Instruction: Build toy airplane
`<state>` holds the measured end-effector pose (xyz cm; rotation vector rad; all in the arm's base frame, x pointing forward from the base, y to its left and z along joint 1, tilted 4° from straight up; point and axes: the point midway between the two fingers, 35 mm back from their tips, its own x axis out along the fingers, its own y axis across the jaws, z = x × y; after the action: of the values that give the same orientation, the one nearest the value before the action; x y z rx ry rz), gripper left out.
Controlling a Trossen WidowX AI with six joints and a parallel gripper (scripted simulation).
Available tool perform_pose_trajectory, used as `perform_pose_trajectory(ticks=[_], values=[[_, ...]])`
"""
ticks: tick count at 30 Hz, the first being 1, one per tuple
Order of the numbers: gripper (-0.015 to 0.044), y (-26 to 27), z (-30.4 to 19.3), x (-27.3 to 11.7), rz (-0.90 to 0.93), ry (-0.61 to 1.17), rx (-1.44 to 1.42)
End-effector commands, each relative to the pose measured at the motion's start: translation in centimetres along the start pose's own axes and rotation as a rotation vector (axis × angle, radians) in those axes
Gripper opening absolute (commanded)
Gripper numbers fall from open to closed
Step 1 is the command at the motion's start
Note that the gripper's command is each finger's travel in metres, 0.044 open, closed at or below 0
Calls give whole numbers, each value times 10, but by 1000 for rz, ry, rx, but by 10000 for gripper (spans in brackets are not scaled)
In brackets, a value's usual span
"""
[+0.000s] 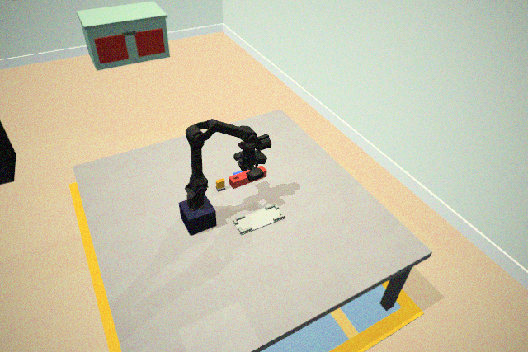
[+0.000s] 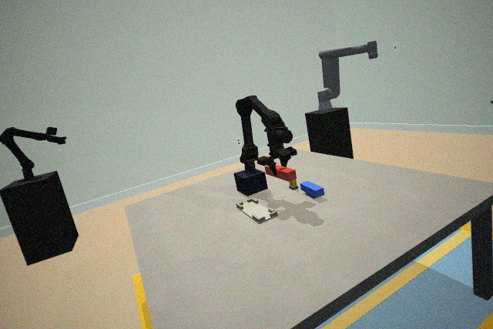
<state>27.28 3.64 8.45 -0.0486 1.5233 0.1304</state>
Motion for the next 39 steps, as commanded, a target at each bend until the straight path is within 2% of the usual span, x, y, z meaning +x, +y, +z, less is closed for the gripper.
perform_pose_trajectory(ticks=[1,39], values=[[0,-12,0,5,0,9,3],[0,-126,-17,49,-7,1,38]])
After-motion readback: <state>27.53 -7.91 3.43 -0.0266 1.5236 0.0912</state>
